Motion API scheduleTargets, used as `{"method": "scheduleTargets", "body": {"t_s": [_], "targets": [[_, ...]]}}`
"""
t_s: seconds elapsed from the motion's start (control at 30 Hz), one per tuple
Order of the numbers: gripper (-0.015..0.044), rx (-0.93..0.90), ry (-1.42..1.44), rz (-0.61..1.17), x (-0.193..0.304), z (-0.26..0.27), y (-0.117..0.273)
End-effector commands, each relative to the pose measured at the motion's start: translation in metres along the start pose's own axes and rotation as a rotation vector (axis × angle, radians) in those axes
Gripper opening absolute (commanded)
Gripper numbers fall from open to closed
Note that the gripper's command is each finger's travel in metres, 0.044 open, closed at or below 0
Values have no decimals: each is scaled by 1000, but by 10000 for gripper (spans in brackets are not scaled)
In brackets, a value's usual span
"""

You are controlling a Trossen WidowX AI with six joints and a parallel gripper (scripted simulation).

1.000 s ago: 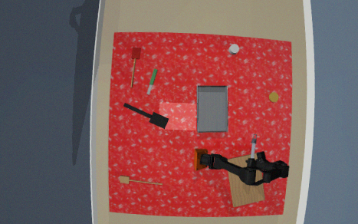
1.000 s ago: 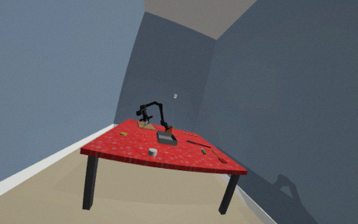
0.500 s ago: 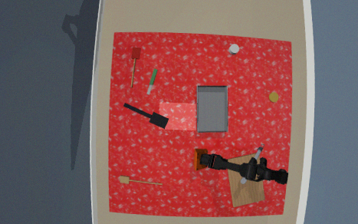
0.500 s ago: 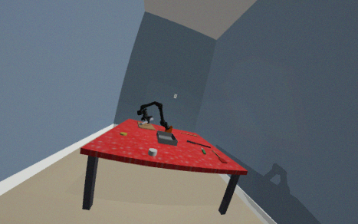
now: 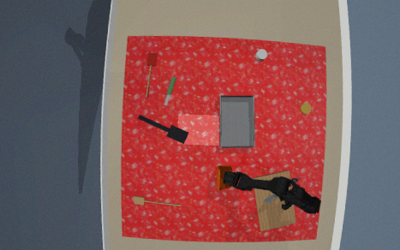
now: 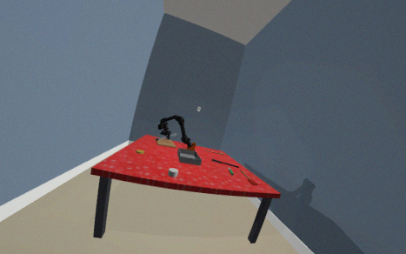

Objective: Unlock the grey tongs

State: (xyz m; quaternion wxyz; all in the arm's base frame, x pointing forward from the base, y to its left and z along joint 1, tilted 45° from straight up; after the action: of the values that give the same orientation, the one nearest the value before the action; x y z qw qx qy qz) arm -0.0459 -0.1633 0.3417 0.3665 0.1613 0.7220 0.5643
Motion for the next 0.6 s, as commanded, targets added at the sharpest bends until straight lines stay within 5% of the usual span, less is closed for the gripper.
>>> {"method": "scheduleTargets", "body": {"t_s": [0.0,0.57], "targets": [[-150,-4,-127,-25,7,-5,2],[-150,11,-701,-164,44,-22,15]]}}
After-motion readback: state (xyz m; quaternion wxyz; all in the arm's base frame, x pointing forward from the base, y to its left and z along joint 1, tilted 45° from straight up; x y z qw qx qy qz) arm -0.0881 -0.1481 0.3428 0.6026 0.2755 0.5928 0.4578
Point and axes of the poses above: the point midway between the two fingers, 35 mm back from their tips, its own y axis back along the fingers, its own z axis across the jaws, x = y × z, the point moved 10 cm from there along y, back along the fingers, and after that the axes turned 13 degrees about y, right-handed, at the moved point
